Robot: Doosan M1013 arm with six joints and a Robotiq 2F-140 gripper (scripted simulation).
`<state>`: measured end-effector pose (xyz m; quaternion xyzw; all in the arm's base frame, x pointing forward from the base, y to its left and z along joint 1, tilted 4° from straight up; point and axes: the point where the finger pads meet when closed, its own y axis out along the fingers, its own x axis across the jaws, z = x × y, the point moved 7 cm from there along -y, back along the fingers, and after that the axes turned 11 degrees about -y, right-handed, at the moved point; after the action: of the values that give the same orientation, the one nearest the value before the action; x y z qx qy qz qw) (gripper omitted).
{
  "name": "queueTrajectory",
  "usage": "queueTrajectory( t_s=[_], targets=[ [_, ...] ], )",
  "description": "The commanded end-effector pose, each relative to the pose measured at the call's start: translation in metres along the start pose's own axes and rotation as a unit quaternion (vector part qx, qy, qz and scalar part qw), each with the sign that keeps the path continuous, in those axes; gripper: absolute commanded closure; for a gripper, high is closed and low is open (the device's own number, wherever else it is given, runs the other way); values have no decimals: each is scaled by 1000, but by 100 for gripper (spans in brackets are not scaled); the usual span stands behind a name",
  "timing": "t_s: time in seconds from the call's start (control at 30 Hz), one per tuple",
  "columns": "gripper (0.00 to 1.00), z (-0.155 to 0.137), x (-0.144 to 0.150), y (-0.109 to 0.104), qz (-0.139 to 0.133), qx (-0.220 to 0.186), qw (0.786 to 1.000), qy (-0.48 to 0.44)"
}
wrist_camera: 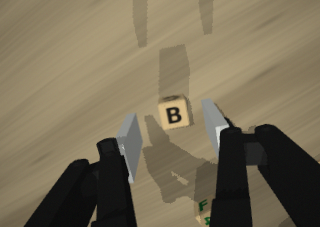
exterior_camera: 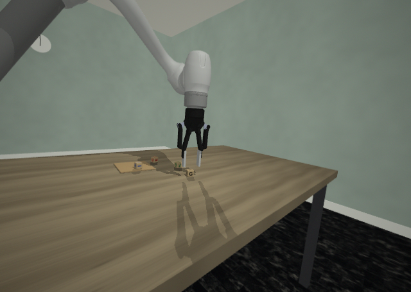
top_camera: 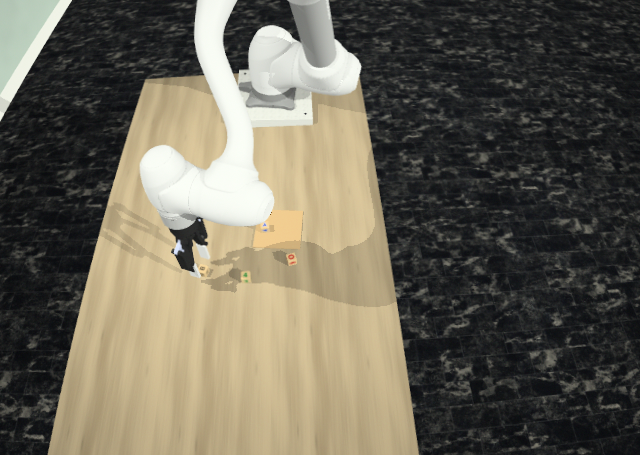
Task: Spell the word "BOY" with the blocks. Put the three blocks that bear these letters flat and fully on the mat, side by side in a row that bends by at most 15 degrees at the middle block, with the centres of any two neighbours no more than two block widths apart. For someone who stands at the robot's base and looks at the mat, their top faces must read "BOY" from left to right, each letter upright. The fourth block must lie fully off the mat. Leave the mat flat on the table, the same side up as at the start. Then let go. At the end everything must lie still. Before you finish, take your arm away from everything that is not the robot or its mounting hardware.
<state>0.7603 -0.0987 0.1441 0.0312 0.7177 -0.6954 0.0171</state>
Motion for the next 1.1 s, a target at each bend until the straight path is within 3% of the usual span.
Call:
queueTrajectory(
  t_s=[0.0, 1.07],
  targets=[
    [63, 0, 2, 6, -2, -1, 1000, 3],
    [63, -1, 5, 6, -2, -1, 1000, 3]
  ],
)
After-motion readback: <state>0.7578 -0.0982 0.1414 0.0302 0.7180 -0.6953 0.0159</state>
